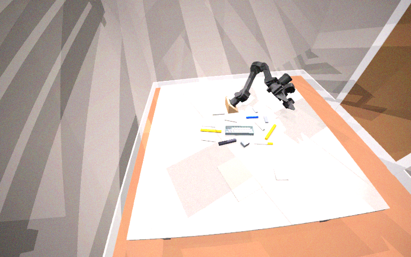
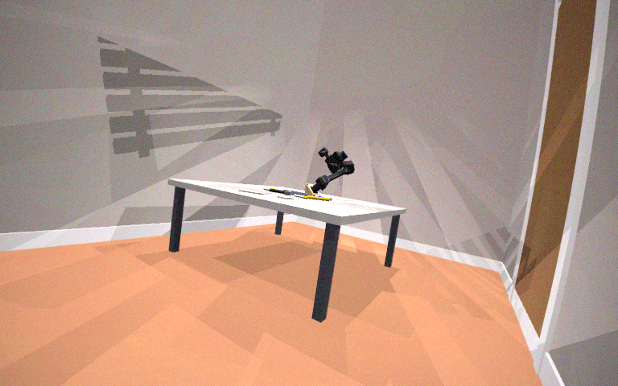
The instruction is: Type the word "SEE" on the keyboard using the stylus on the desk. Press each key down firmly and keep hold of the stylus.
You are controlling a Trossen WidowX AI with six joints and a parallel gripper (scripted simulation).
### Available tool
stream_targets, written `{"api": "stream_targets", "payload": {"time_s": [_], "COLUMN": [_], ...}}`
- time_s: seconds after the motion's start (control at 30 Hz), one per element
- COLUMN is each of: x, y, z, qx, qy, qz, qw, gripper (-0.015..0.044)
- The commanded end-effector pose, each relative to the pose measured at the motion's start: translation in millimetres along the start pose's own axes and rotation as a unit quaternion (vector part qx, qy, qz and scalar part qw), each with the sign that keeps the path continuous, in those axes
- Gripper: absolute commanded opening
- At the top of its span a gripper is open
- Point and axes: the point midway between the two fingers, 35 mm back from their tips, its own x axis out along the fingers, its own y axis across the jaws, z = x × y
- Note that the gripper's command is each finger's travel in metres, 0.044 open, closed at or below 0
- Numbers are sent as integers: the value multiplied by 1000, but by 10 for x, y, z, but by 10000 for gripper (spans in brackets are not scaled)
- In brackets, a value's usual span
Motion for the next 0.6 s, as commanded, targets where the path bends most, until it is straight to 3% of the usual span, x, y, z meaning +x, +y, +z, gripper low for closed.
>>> {"api": "stream_targets", "payload": {"time_s": [0.0,0.13,0.3,0.5,0.57], "x": [6,130,260,77,-64], "y": [1,13,23,42,65], "z": [-13,-319,-1107,-1966,-2214], "qx": [0,-4,8,70,110], "qy": [3,72,247,453,520], "qz": [1,19,66,128,150], "qw": [1000,997,967,880,833], "gripper": [414,309,177,20,0]}}
